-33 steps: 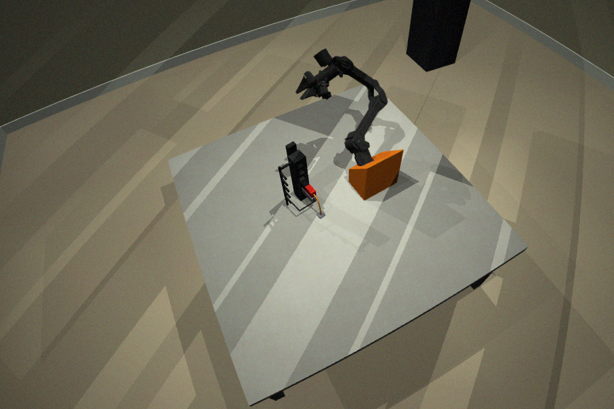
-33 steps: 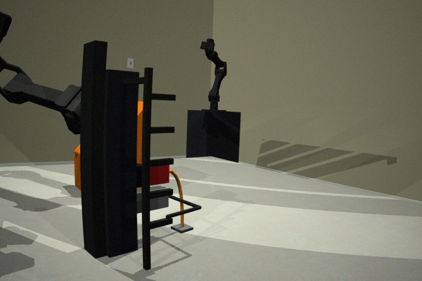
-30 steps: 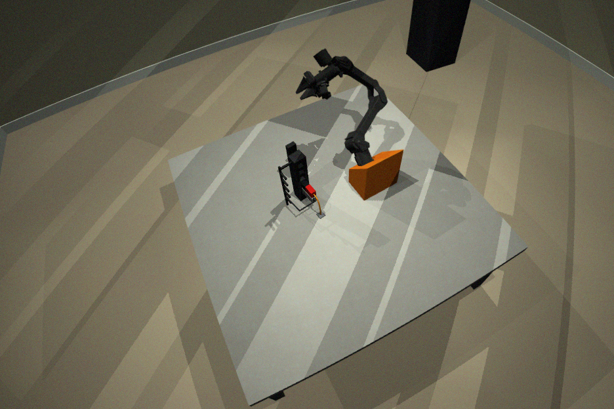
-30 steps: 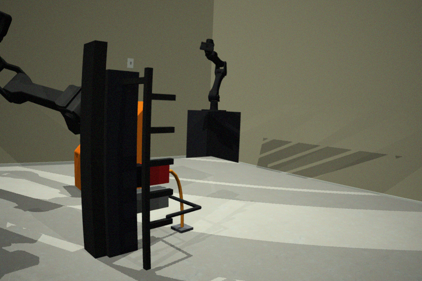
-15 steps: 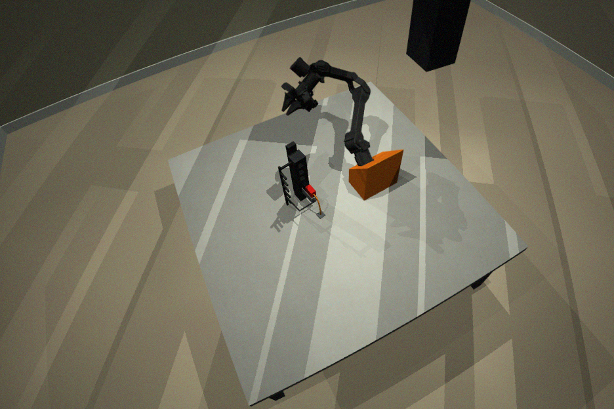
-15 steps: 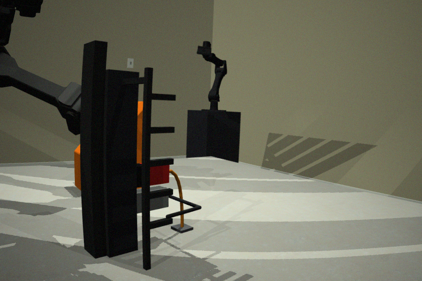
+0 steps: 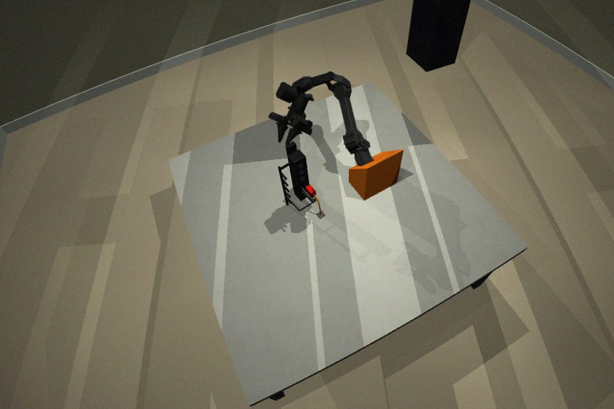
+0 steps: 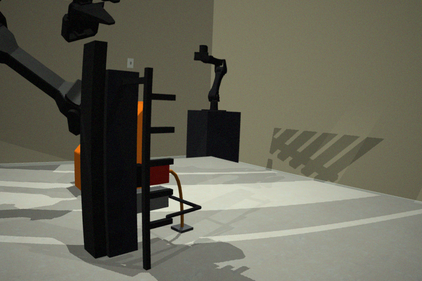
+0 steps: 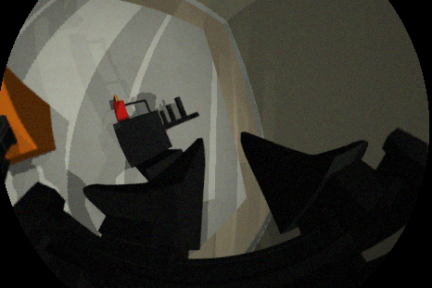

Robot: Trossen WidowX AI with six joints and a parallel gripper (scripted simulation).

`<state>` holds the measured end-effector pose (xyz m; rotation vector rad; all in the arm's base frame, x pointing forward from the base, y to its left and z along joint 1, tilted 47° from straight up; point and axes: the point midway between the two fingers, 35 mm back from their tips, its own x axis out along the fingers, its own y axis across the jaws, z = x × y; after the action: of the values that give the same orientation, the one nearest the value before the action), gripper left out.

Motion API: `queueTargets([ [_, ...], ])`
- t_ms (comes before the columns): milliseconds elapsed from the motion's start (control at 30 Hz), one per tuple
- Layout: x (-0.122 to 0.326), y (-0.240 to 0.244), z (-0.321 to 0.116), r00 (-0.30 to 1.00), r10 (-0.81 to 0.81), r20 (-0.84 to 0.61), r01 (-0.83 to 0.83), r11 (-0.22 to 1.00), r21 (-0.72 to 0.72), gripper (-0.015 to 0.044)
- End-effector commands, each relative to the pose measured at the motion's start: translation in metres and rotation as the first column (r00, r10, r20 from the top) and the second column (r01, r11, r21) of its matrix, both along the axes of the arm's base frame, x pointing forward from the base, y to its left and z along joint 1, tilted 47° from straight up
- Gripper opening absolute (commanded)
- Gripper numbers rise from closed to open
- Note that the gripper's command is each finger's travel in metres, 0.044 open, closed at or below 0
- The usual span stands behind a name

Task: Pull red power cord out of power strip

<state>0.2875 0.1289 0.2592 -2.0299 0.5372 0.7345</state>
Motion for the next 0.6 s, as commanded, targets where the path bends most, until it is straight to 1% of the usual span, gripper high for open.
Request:
queueTargets([
  [0, 0.007, 0.018, -0.048, 0.994, -0.072, -0.083, 0.071, 0.997, -0.016, 0.016],
  [200, 0.009, 0.018, -0.132, 0.943, -0.219, -0.249, 0.183, 0.97, -0.16, 0.016],
  [300, 0.006, 0.004, -0.174, 0.898, -0.322, -0.3, 0.241, 0.93, -0.277, 0.016],
  [500, -0.014, -0.034, -0.249, 0.784, -0.523, -0.336, 0.303, 0.794, -0.527, 0.016],
  [567, -0.021, -0.043, -0.262, 0.76, -0.56, -0.332, 0.306, 0.757, -0.577, 0.016],
])
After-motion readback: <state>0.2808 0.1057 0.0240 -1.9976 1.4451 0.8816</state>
